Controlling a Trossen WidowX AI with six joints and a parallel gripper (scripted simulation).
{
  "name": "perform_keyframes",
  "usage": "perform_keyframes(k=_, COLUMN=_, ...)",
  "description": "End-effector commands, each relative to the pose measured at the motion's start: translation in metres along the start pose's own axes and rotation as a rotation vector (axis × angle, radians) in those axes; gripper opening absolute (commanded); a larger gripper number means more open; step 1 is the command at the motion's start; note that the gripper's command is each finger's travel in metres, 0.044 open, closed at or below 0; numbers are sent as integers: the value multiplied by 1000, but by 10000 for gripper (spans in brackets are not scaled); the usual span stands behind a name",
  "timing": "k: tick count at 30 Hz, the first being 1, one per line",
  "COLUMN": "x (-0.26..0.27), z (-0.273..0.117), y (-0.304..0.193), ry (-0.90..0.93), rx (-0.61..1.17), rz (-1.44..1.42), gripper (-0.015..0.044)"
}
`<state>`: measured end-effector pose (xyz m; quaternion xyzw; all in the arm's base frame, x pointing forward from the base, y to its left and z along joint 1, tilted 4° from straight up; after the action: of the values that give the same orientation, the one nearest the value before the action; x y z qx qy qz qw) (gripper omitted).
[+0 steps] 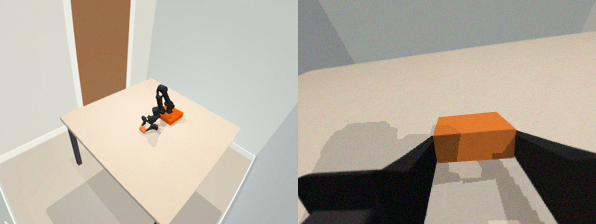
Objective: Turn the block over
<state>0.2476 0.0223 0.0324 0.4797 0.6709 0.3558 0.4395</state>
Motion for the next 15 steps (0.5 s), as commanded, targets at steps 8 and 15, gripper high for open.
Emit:
perform_keyframes(k=8, x=0, z=0, y=0, ry=3, rx=-5, rz=-5, gripper=263)
perform_keyframes(k=15, x=0, z=0, y=0, ry=3, rx=-5, rz=-5, gripper=440)
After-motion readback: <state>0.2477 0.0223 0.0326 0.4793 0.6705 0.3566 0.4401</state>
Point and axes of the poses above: the point midway between the two fingers, 35 mm back from their tips, its own z axis out along the fingers, its own x axis across the jaws, y = z × x, the point moved 10 cm from there along -z, back along the fingers, and after that the axes turned 11 degrees about -z, right-handed, at the moved point
